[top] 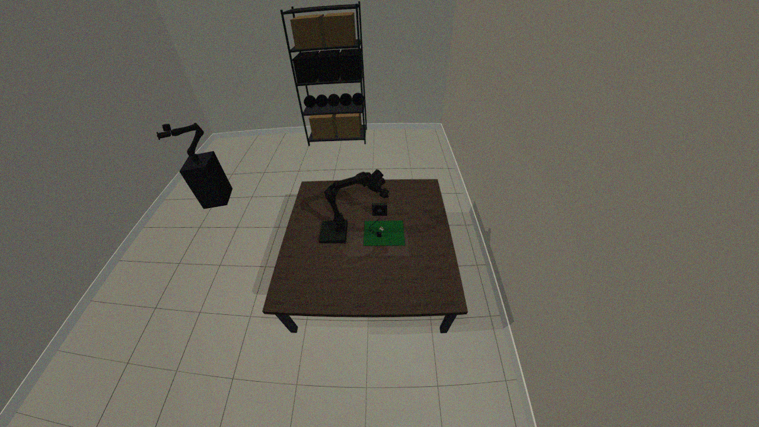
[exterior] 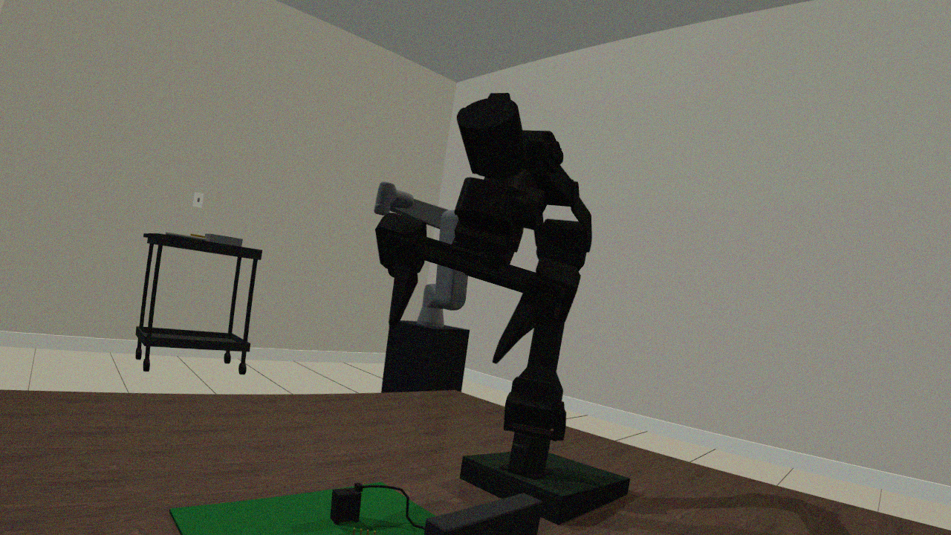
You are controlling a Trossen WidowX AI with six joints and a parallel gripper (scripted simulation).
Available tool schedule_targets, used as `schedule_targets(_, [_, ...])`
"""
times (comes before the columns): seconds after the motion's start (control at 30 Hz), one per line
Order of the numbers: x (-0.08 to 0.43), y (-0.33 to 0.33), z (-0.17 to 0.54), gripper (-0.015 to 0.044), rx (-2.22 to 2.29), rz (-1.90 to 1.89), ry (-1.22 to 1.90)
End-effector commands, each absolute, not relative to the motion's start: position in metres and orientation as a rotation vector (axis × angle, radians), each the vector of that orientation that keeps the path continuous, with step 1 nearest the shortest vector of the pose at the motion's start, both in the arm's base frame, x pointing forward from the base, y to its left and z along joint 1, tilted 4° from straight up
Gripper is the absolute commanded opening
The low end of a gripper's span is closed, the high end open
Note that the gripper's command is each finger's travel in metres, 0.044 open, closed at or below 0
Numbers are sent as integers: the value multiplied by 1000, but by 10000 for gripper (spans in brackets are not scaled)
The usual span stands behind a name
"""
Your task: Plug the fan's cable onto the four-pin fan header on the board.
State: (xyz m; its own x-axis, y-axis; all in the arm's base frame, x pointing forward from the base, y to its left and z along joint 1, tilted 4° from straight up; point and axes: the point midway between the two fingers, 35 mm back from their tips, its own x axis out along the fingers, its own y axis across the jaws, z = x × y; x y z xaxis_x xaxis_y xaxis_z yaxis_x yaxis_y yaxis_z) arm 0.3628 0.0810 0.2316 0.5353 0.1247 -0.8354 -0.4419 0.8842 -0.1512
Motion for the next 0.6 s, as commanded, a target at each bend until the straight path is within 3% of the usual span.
schedule_targets(0.0, [357,14,197,440,-182,133,1197])
schedule_targets(0.27, [310,-87,151,440,215,-257,1578])
schedule_targets(0.57, [307,-91,149,440,238,-278,1596])
